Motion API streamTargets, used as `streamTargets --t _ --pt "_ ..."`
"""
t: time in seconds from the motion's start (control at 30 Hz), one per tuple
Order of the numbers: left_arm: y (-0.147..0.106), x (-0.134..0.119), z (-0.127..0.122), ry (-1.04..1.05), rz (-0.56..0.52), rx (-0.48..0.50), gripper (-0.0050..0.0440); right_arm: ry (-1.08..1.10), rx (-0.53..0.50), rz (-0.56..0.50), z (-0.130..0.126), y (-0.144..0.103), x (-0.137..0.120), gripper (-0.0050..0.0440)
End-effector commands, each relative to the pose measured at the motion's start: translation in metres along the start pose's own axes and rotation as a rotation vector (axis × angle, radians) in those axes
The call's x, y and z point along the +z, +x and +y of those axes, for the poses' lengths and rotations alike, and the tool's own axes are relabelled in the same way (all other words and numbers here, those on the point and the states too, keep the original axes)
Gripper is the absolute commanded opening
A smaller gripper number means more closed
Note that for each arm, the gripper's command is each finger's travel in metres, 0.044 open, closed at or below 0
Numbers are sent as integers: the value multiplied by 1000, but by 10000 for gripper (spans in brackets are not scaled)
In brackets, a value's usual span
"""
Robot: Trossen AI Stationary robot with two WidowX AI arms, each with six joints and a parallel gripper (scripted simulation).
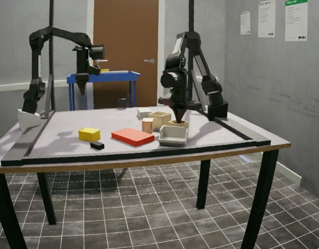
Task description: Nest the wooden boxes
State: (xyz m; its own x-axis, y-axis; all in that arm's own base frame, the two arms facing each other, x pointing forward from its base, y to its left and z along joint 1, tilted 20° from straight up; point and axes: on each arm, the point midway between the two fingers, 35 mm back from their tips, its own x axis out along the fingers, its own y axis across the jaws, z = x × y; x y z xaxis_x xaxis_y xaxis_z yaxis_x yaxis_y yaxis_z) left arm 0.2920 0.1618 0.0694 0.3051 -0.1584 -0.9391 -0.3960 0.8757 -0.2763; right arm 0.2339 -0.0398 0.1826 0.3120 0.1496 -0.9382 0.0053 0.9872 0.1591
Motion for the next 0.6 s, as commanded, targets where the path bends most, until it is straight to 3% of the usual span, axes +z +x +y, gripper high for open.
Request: streamTargets --t 0.0,0.23,0.27,0.57 --pt "4 2 0 0 -10 5 -50 -9 -2 -15 1 -4 1 400" --pt "9 3 0 -3 -11 5 -50 -9 -2 -15 1 -4 1 400" --pt "9 3 1 -3 -11 5 24 -9 -2 -15 1 -4 1 400" --pt "3 8 0 6 -31 7 240 -9 -2 -15 1 -4 1 400"
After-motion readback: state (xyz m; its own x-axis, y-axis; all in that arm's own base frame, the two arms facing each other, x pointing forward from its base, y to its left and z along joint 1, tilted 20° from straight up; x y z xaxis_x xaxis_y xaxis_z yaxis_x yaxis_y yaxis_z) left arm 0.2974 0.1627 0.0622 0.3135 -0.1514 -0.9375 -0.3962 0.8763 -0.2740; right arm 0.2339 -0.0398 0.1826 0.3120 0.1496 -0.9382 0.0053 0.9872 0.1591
